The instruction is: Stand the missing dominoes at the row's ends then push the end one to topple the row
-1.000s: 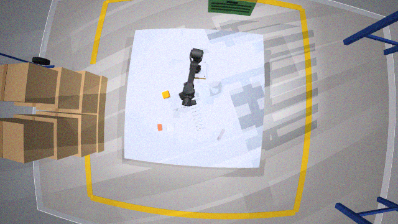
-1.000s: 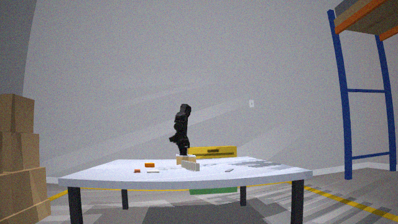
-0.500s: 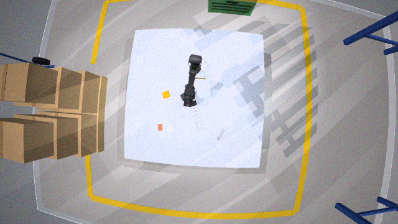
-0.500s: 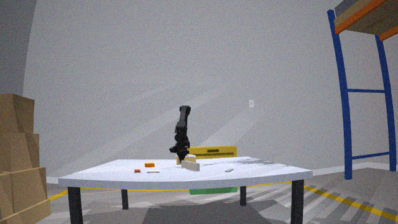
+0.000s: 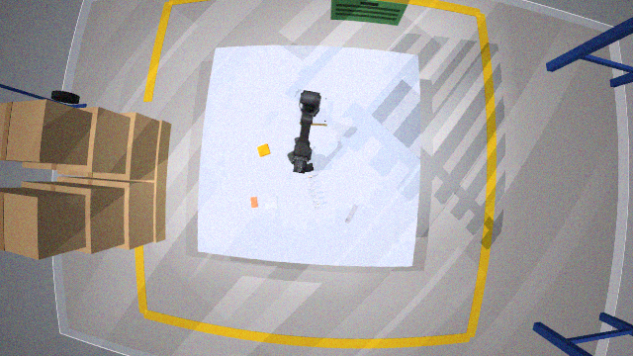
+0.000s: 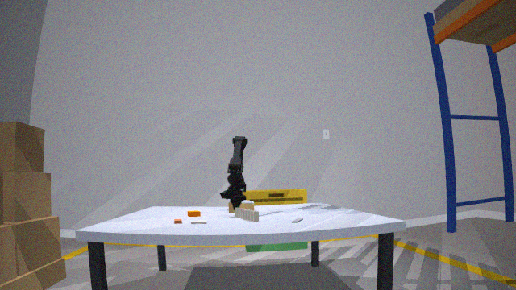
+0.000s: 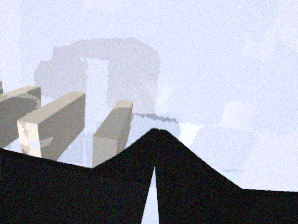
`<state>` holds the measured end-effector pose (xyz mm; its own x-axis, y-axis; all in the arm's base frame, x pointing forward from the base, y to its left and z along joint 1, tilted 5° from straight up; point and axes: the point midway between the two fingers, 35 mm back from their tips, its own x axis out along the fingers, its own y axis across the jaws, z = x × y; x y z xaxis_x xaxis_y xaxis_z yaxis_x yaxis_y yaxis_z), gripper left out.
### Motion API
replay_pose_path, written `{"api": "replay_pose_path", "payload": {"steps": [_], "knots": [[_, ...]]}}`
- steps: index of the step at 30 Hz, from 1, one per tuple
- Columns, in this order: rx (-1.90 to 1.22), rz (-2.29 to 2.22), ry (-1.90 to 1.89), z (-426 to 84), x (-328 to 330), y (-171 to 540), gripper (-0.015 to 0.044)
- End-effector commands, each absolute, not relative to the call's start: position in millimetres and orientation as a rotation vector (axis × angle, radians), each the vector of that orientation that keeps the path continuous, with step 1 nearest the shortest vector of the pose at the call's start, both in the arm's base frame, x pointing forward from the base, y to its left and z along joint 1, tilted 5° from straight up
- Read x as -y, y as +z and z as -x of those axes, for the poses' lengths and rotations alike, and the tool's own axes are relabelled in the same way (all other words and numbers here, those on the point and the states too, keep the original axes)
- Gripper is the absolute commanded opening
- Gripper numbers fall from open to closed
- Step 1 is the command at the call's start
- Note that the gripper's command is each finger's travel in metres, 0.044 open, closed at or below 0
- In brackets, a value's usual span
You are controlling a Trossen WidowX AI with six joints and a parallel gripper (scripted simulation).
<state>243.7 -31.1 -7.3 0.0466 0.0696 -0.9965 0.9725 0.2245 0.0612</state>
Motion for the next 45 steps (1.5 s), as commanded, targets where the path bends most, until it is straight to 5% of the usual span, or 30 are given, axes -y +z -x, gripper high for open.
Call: {"api": "replay_pose_path", "payload": {"steps": [1,45], "knots": [[-1.314,-1.111,-0.969,-253,29,-7,0.0000],[-1.312,-1.113,-0.967,-283,25,55,0.0000]]}}
